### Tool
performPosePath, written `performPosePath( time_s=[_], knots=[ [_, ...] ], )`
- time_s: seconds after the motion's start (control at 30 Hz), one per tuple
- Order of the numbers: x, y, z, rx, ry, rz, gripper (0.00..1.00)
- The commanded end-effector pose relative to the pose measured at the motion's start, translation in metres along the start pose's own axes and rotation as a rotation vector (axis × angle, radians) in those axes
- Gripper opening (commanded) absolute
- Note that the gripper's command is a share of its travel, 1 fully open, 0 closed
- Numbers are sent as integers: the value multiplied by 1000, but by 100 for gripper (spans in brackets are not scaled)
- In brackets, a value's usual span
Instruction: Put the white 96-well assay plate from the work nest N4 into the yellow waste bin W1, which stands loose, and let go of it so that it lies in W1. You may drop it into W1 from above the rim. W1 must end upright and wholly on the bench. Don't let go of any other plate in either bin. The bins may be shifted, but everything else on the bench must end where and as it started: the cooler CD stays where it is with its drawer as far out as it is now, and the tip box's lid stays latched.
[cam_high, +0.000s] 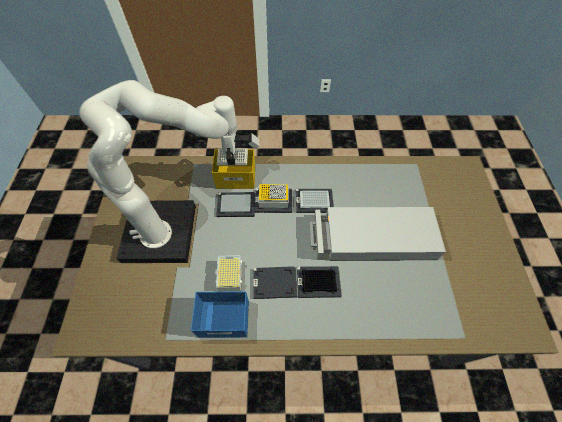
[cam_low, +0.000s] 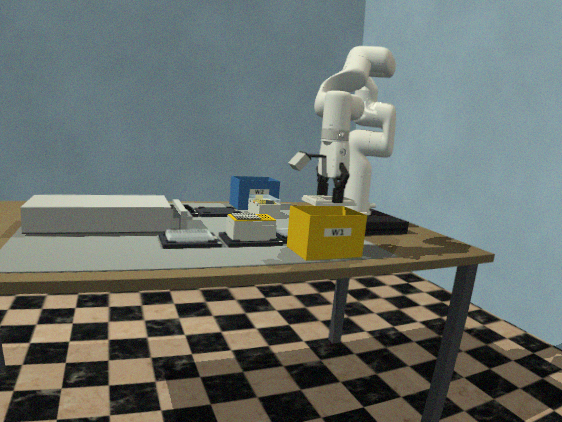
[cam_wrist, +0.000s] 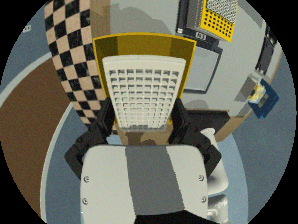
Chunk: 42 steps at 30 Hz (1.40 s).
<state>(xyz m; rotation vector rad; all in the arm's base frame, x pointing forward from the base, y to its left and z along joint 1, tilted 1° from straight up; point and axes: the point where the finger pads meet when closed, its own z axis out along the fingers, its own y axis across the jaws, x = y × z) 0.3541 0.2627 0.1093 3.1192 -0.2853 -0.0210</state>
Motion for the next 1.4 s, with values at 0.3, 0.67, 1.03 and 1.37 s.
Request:
performPosePath(
  time_s=[0.3,0.67,1.03,1.37],
  knots=[
    [1,-1,-2,3,3,0,100],
    [1,-1,-2,3,3,0,100],
    [8,17,-7,3,3,0,100],
    [19,44,-15,3,3,0,100]
  ],
)
